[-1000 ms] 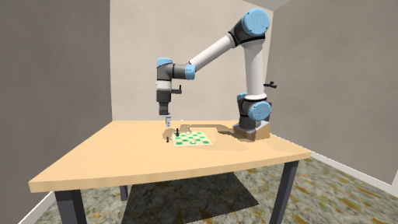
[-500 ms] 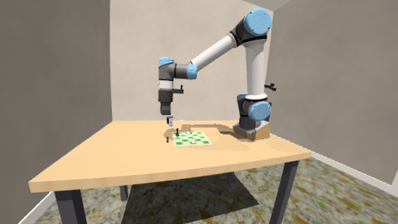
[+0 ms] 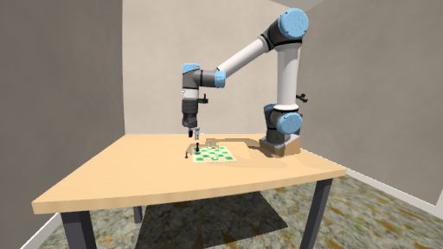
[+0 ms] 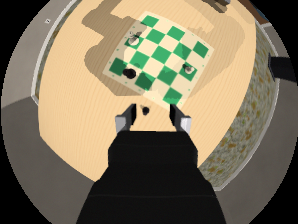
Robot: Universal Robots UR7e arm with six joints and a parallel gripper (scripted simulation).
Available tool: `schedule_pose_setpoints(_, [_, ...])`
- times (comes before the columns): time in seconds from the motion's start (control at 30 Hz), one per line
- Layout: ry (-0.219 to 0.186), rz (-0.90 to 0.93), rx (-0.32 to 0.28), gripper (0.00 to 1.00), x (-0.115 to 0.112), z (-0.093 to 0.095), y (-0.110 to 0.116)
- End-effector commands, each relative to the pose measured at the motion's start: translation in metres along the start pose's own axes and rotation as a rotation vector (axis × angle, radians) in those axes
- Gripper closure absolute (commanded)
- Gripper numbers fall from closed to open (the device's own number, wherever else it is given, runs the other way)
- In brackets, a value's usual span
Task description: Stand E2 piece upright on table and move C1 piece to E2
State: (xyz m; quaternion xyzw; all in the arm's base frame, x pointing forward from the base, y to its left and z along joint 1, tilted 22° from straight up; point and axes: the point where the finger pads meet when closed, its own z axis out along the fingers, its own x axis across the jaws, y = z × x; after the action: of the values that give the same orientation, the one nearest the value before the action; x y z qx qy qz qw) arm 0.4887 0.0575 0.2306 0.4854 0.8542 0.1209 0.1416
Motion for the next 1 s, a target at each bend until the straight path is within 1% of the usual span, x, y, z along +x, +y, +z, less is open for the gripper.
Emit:
schedule_pose_setpoints(0.0, [0.002, -0.204, -0.006, 0.0, 0.007, -0.002, -0.01])
schedule_pose_setpoints(0.27, [0.001, -0.55, -0.006, 0.0, 0.019, -0.004, -0.026])
schedule_pose_setpoints(0.33, [0.001, -0.55, -0.006, 0.0, 0.019, -0.004, -0.026])
schedule_pose_setpoints(0.83, [-0.001, -1.218, -0.006, 0.0, 0.047, -0.002, -0.05])
schedule_pose_setpoints(0.9, [-0.001, -1.218, -0.006, 0.0, 0.047, -0.002, -0.05])
schedule_pose_setpoints(0.97, [-0.001, -1.299, -0.006, 0.0, 0.051, -0.002, -0.053])
